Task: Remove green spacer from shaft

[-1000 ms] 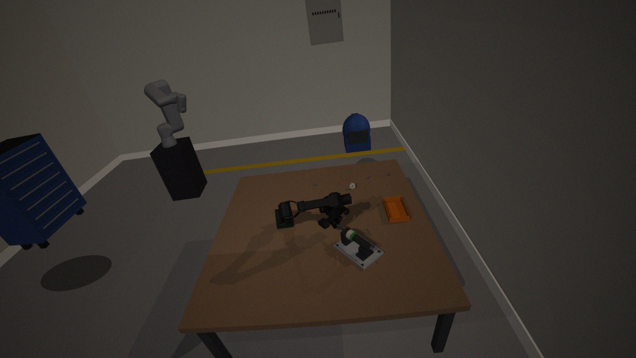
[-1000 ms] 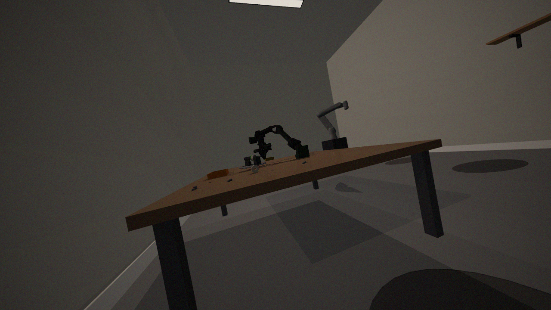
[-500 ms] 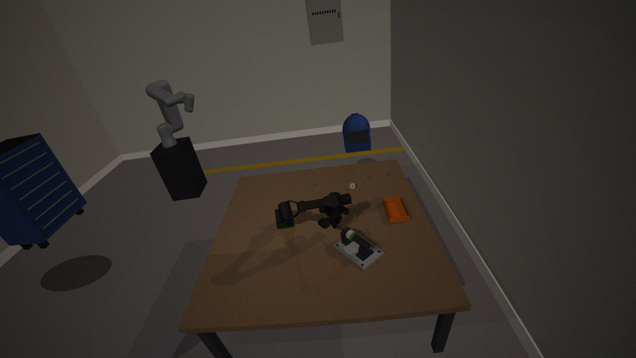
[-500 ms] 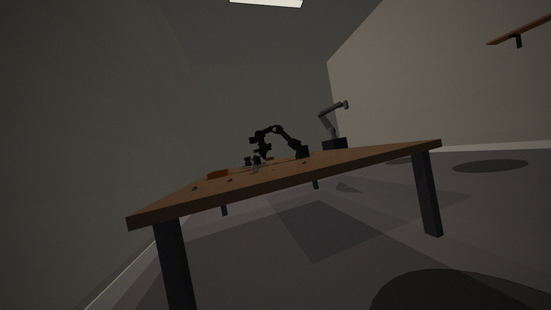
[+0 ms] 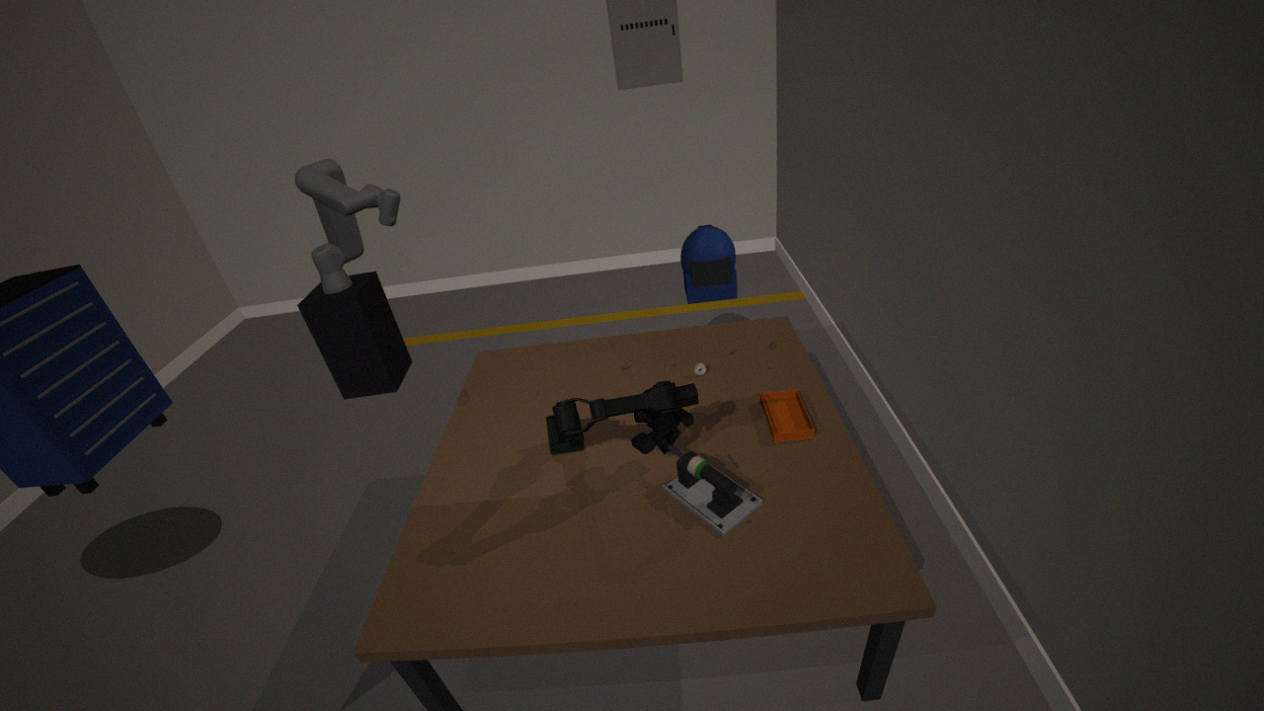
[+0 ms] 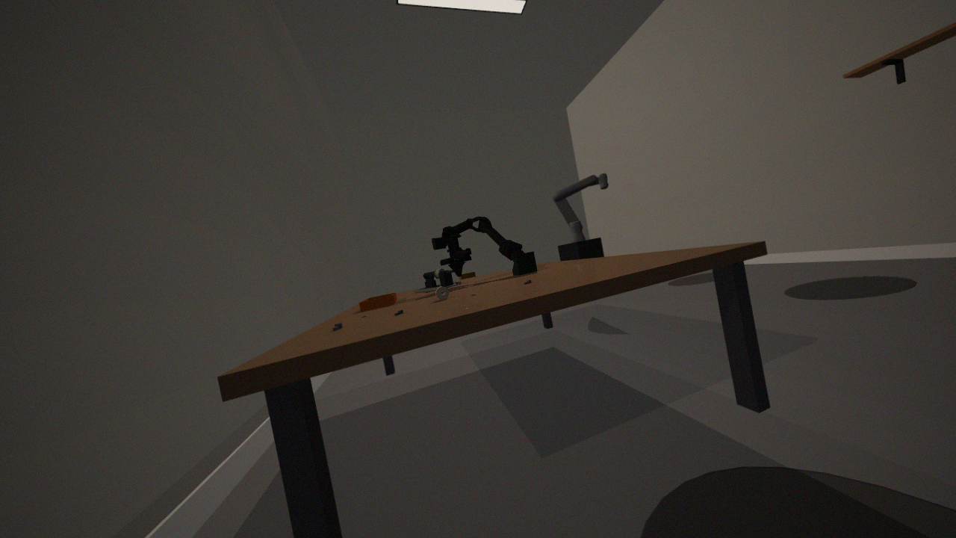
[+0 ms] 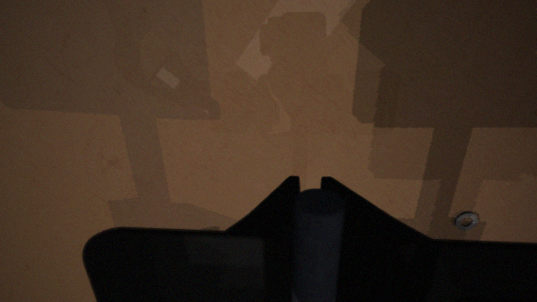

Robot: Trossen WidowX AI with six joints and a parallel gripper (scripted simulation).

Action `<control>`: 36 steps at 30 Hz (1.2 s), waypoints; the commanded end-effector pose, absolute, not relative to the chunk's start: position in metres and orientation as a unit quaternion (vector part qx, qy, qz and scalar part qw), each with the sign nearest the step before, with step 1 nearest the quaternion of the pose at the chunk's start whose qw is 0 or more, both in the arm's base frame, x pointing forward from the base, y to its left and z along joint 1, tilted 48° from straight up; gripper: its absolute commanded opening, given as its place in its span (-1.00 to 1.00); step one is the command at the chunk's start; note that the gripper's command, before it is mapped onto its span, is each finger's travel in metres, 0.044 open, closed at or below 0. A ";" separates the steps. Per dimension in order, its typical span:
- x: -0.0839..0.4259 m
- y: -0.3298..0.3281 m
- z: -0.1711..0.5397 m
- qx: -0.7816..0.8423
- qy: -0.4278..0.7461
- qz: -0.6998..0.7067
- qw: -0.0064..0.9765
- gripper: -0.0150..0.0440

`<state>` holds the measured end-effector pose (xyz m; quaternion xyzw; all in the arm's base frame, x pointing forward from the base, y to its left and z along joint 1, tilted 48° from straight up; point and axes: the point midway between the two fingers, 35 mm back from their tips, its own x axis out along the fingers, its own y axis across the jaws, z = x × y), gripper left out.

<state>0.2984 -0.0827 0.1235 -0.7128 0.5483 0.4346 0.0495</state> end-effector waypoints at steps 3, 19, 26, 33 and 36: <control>0.298 -0.082 0.123 -0.713 0.549 0.433 0.052 -0.49; 0.297 -0.081 0.122 -0.713 0.549 0.434 0.052 -0.49; 0.297 -0.081 0.122 -0.713 0.549 0.434 0.052 -0.49; 0.296 -0.080 0.121 -0.713 0.549 0.434 0.052 -0.49; 0.296 -0.080 0.121 -0.713 0.549 0.434 0.052 -0.49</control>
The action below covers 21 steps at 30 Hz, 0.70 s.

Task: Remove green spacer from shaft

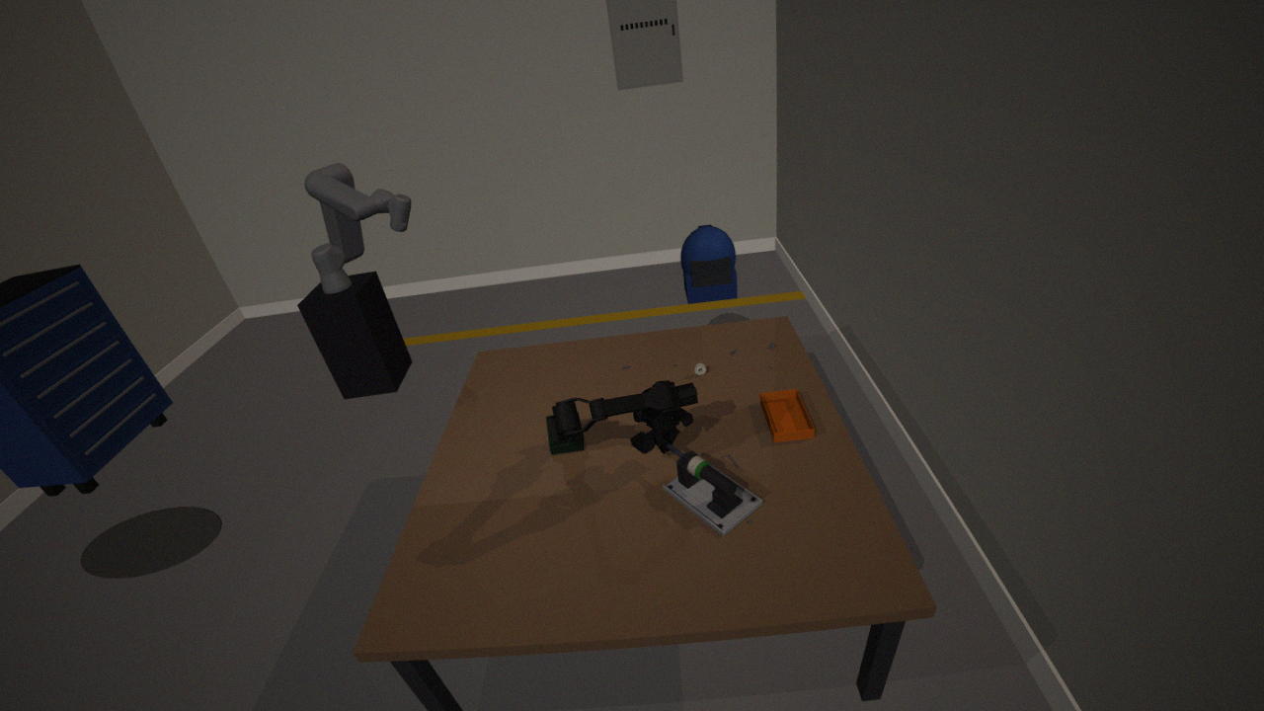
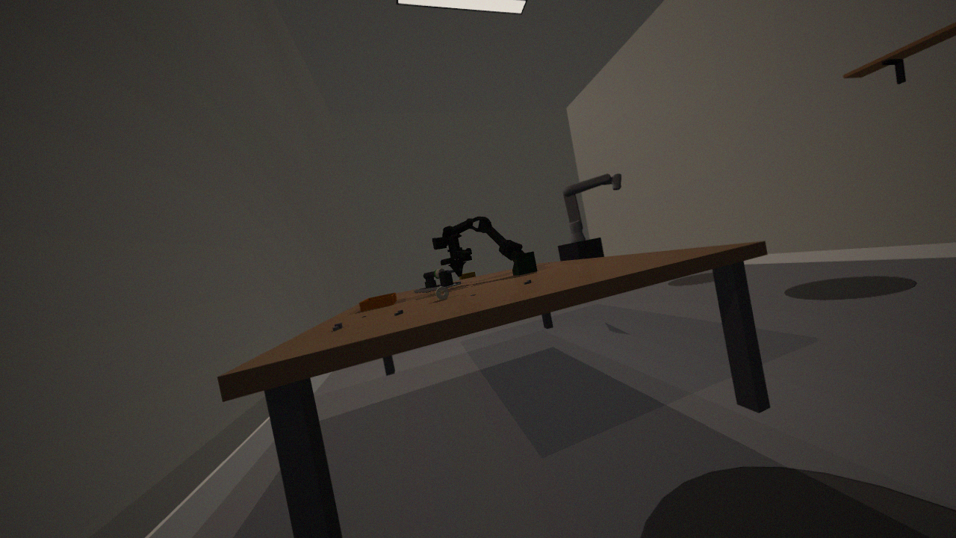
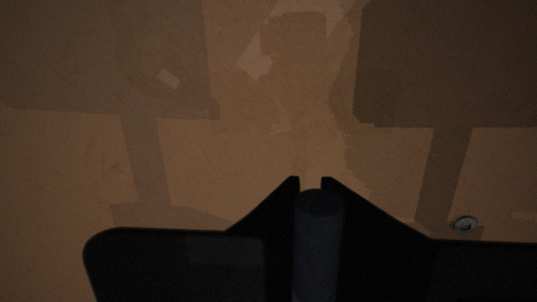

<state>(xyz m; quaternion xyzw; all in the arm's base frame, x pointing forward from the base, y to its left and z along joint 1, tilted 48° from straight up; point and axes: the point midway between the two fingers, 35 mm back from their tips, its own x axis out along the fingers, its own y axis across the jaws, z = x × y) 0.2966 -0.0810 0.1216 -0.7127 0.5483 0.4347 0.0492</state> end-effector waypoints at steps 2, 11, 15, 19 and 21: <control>0.296 -0.080 0.121 -0.713 0.549 0.434 0.052 -0.49; 0.296 -0.080 0.120 -0.713 0.549 0.434 0.052 -0.49; 0.296 -0.080 0.120 -0.713 0.549 0.434 0.052 -0.49; 0.295 -0.079 0.120 -0.713 0.549 0.434 0.052 -0.49; 0.295 -0.079 0.120 -0.713 0.549 0.434 0.052 -0.49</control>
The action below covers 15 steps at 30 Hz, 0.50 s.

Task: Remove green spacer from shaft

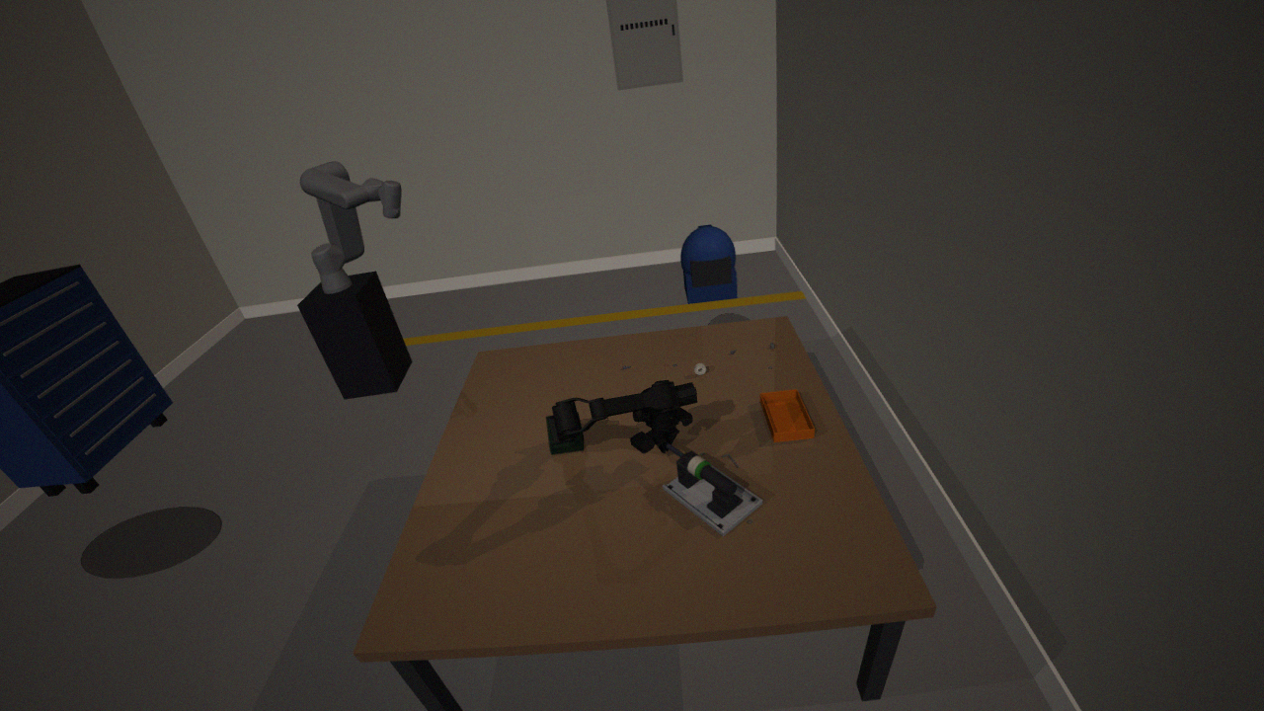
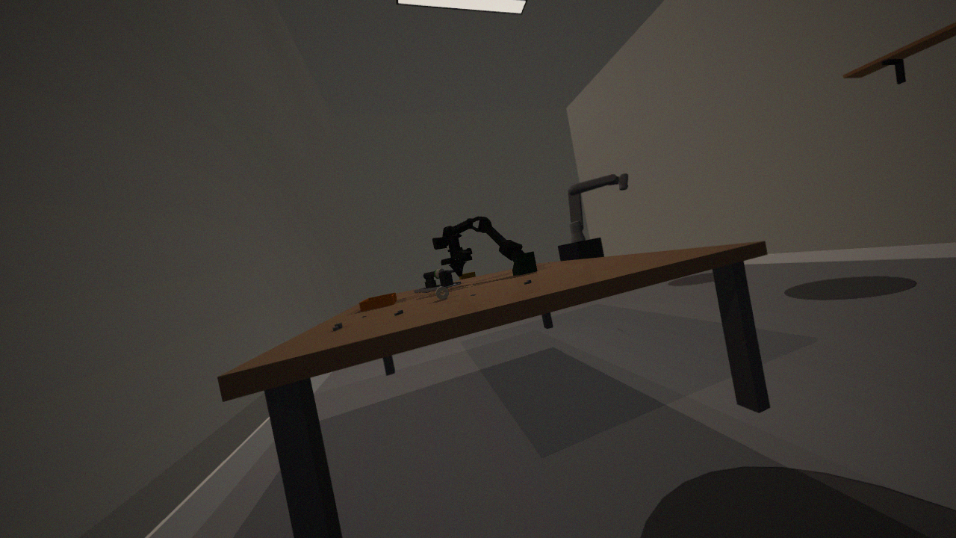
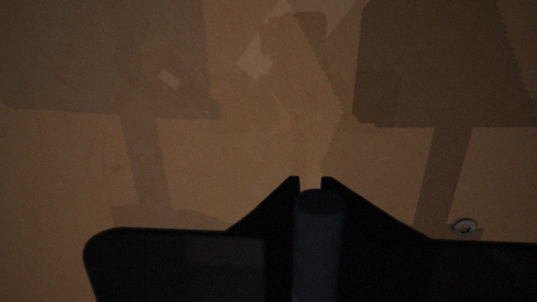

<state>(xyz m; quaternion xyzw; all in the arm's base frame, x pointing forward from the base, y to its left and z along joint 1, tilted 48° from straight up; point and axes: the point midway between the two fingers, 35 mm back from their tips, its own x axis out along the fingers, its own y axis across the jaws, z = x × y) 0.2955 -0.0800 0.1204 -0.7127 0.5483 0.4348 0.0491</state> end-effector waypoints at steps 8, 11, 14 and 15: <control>0.295 -0.079 0.119 -0.713 0.549 0.434 0.052 -0.49; 0.295 -0.079 0.119 -0.713 0.549 0.434 0.052 -0.49; 0.295 -0.079 0.119 -0.713 0.549 0.434 0.052 -0.49; 0.295 -0.079 0.119 -0.713 0.549 0.434 0.052 -0.49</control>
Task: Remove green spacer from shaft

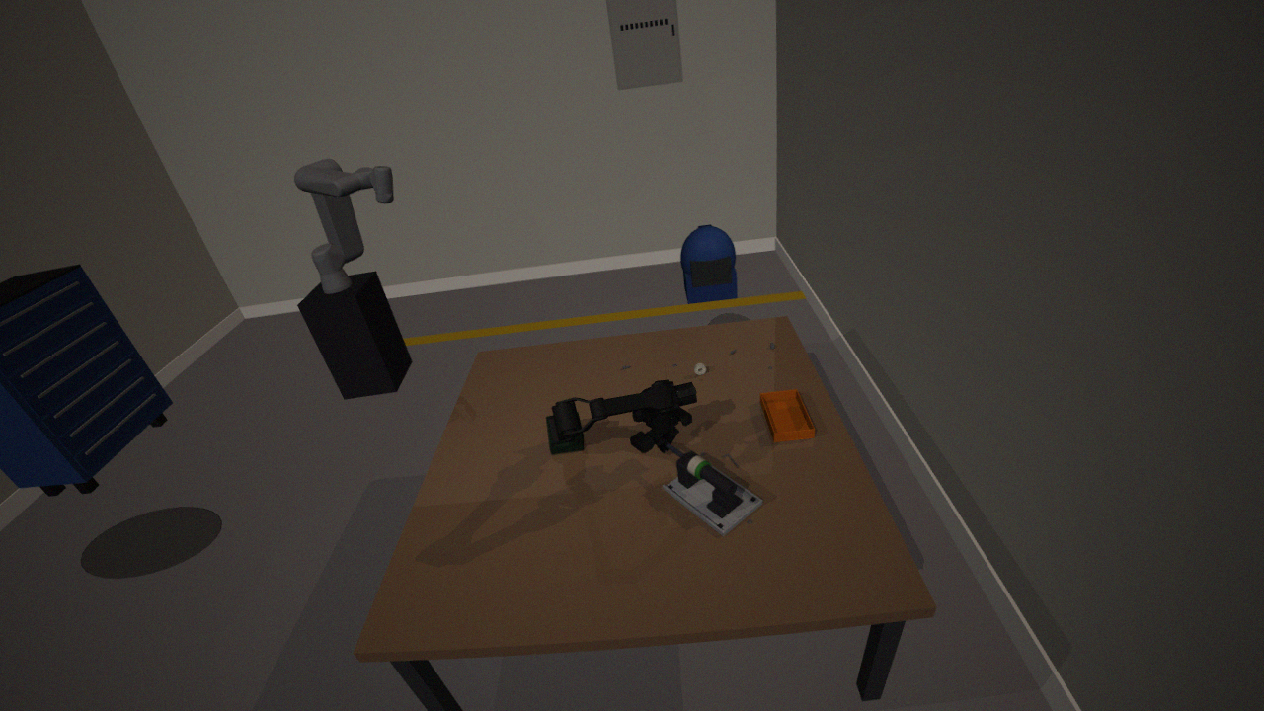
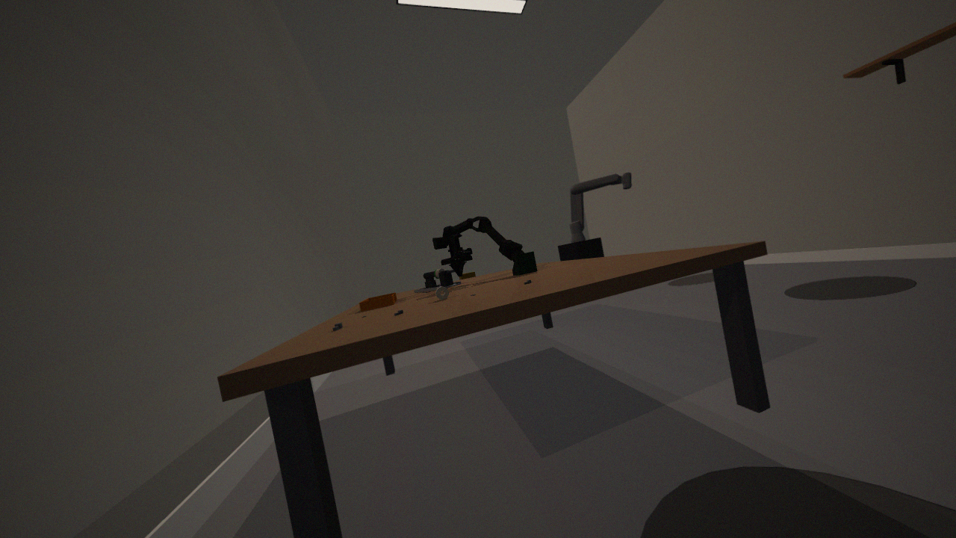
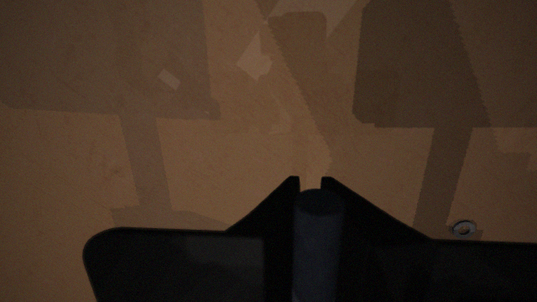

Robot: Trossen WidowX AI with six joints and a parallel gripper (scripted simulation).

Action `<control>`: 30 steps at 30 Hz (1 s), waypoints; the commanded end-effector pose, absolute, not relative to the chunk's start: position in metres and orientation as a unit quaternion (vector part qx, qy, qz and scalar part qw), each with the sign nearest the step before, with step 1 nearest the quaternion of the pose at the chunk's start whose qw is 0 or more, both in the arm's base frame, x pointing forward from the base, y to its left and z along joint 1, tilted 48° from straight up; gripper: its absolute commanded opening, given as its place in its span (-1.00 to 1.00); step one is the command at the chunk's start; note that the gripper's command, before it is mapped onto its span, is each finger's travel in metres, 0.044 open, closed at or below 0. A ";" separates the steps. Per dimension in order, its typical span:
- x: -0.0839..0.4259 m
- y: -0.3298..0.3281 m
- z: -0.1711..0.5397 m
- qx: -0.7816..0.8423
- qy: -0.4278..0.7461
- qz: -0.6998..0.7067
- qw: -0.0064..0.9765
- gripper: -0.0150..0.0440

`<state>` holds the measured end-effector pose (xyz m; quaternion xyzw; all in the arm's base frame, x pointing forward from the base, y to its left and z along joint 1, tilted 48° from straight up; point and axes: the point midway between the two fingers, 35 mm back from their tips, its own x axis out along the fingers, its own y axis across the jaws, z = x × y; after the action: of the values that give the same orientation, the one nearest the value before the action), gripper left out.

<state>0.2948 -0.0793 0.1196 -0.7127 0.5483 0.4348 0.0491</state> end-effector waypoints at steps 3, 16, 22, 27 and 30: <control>0.294 -0.079 0.119 -0.713 0.549 0.434 0.052 -0.49; 0.294 -0.078 0.118 -0.713 0.549 0.434 0.052 -0.49; 0.294 -0.078 0.118 -0.713 0.549 0.434 0.052 -0.49; 0.293 -0.077 0.118 -0.713 0.549 0.434 0.052 -0.49; 0.293 -0.077 0.117 -0.713 0.549 0.434 0.052 -0.49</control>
<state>0.2933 -0.0778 0.1179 -0.7126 0.5483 0.4349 0.0491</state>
